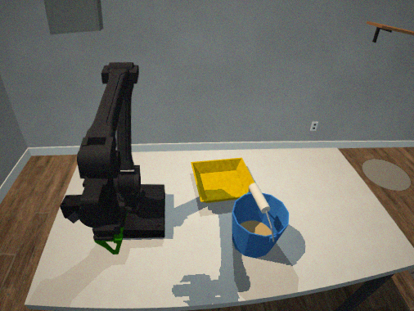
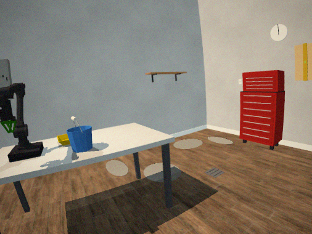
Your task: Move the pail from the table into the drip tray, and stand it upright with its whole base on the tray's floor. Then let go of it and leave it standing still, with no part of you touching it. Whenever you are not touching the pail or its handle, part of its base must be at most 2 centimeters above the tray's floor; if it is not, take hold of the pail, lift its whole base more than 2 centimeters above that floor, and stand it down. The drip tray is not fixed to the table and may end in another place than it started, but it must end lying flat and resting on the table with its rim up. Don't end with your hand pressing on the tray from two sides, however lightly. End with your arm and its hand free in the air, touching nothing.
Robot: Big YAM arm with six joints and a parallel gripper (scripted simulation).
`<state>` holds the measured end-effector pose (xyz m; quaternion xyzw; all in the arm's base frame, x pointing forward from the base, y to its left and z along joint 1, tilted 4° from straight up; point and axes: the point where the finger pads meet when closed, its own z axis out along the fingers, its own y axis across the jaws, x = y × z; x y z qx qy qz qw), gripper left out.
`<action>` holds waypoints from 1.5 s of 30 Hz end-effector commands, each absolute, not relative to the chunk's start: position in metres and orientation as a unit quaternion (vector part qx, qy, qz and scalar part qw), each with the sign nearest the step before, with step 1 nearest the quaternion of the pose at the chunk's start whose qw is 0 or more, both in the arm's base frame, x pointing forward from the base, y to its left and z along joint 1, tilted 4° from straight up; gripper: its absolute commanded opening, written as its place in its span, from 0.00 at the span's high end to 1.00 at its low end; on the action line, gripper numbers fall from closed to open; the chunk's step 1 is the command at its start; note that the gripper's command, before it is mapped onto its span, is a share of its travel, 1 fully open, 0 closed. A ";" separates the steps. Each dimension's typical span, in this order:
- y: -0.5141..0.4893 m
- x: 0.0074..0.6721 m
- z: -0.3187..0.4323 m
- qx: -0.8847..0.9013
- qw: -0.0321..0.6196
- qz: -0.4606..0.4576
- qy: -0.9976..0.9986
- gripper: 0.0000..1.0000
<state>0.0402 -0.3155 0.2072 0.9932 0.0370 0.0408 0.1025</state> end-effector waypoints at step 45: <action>-0.276 0.248 0.253 0.809 0.251 0.212 0.488 0.31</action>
